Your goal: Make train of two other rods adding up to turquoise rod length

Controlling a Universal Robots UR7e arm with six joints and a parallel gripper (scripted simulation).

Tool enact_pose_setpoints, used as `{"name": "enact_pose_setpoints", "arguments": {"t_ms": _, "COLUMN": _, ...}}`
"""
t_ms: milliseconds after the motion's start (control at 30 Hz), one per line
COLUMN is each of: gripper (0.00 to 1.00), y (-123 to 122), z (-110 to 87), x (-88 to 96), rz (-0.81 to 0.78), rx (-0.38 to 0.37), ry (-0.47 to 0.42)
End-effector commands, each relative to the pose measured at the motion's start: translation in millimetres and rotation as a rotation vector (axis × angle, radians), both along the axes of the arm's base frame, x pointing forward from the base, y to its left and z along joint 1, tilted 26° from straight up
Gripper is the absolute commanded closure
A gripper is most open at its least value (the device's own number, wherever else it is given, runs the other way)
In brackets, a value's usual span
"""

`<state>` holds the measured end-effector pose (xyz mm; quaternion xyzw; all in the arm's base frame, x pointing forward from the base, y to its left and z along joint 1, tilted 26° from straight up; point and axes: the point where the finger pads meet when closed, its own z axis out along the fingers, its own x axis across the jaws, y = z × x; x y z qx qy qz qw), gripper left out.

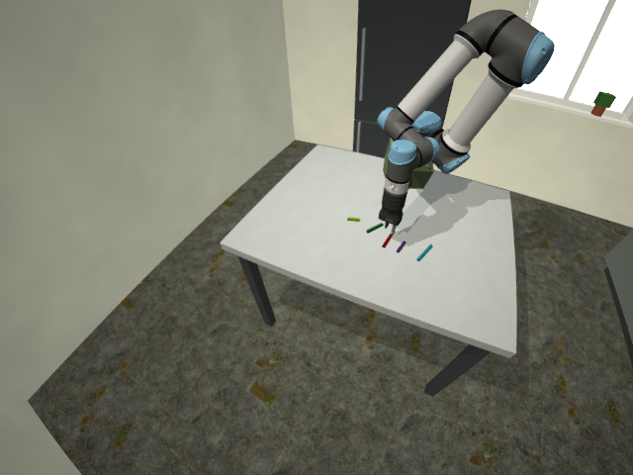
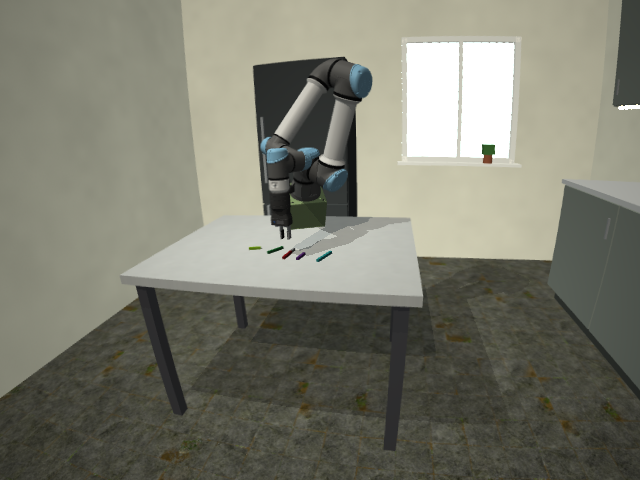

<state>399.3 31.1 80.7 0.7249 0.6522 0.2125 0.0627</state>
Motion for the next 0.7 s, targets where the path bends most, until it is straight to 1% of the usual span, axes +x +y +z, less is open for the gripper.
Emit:
{"name": "enact_pose_setpoints", "arguments": {"t_ms": 0, "gripper": 0.46, "y": -2.7, "z": 12.1, "x": -5.5, "rz": 0.001, "rx": 0.002, "ry": 0.001}}
{"name": "enact_pose_setpoints", "arguments": {"t_ms": 367, "gripper": 0.46, "y": -3.6, "z": 16.4, "x": -7.3, "rz": 0.001, "rx": 0.002, "ry": 0.001}}
{"name": "enact_pose_setpoints", "arguments": {"t_ms": 400, "gripper": 0.0, "y": -3.6, "z": 16.4, "x": -7.3, "rz": 0.001, "rx": 0.002, "ry": 0.001}}
{"name": "enact_pose_setpoints", "arguments": {"t_ms": 667, "gripper": 0.0, "y": -3.6, "z": 16.4, "x": -7.3, "rz": 0.001, "rx": 0.002, "ry": 0.001}}
